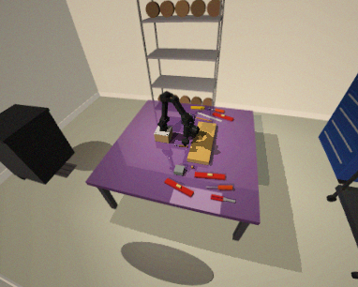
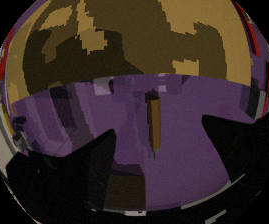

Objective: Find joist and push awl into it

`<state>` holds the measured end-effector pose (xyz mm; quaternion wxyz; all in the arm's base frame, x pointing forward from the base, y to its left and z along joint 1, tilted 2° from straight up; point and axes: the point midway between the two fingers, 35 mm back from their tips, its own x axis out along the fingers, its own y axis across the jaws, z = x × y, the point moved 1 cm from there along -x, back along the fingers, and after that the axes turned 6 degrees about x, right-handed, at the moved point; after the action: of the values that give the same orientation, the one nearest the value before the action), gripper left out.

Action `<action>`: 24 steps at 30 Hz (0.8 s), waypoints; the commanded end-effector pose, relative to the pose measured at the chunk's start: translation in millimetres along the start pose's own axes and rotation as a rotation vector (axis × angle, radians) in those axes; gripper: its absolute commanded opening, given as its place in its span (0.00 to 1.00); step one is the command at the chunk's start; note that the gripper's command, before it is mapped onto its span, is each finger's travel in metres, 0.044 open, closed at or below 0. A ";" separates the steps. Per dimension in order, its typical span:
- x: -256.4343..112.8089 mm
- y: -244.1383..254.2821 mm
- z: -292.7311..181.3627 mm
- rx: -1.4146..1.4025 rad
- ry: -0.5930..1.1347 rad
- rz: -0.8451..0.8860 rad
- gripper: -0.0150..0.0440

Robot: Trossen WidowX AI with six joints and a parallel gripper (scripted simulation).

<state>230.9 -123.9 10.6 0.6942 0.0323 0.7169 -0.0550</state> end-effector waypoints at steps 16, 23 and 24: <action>1.8 -0.2 -3.6 0.044 0.010 -0.002 1.00; 13.0 -0.5 -2.1 0.044 0.010 -0.002 1.00; 14.6 -0.5 -2.0 0.044 0.010 -0.002 1.00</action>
<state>229.0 -124.3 1.8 0.6913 0.0469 0.7178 -0.0692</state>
